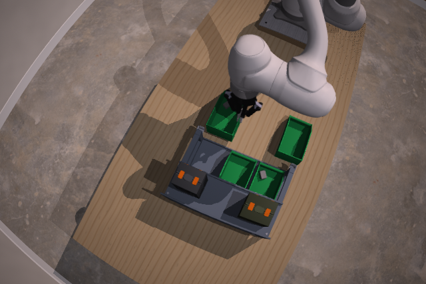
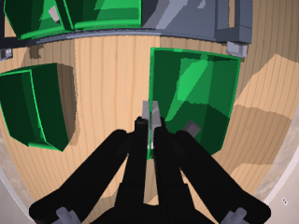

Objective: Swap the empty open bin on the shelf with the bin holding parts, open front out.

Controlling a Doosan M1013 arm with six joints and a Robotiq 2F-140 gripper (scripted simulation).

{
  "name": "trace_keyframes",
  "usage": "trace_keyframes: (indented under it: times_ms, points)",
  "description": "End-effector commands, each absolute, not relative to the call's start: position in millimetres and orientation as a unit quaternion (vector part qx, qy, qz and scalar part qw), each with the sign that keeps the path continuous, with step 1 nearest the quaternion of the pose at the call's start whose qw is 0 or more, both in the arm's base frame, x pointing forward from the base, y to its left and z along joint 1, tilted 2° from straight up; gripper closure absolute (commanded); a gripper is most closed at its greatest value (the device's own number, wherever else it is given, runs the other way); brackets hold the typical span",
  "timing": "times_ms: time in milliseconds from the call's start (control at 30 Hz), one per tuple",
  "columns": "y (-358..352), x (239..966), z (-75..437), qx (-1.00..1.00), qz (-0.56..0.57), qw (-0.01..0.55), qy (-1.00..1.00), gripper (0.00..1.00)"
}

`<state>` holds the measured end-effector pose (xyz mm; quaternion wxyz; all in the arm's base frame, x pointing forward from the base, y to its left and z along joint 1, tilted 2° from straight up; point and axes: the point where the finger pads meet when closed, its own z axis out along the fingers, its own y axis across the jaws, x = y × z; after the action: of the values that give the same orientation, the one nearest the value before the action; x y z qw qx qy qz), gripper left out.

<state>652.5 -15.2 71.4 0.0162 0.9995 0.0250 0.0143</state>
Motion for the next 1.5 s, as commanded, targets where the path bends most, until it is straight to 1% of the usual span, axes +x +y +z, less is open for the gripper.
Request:
trace_keyframes:
  times_ms: [0, 533, 733, 967, 1467]
  points:
    - [-14.8, 660.6, 71.8, 0.999, 0.014, 0.016, 0.025, 0.90]
    - [-14.7, 663.1, 71.9, 0.999, 0.013, 0.016, 0.025, 0.90]
    - [-14.5, 665.3, 73.9, 0.999, -0.013, 0.017, 0.025, 0.90]
    - [-14.0, 670.3, 78.3, 0.997, -0.070, 0.019, 0.024, 0.90]
    - [-14.0, 670.5, 78.5, 0.997, -0.072, 0.019, 0.024, 0.90]
